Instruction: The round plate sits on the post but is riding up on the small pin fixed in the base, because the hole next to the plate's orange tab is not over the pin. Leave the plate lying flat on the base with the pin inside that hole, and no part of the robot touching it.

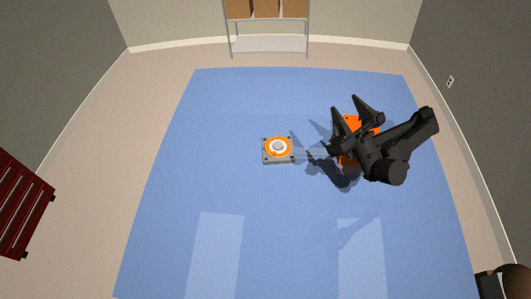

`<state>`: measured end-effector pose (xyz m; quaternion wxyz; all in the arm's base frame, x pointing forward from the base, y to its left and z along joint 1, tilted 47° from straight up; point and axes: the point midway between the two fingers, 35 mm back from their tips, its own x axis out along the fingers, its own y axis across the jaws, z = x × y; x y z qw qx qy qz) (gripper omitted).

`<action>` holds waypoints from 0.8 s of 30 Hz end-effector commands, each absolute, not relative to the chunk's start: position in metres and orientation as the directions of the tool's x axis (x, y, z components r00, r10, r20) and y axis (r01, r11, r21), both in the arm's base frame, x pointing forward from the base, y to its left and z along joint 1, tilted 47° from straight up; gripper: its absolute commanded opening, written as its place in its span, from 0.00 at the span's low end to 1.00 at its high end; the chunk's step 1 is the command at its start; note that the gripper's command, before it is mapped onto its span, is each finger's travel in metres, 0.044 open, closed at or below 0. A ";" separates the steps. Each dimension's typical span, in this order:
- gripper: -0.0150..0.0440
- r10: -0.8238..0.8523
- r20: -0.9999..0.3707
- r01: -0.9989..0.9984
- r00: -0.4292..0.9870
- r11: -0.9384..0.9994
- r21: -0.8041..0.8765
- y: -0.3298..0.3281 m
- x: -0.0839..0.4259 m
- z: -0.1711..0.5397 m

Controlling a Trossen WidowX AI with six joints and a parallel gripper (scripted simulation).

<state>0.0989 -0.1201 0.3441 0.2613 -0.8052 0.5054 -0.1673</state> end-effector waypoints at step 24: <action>0.25 -0.253 -0.777 -0.792 0.576 0.065 -0.607 -0.045 0.307 0.169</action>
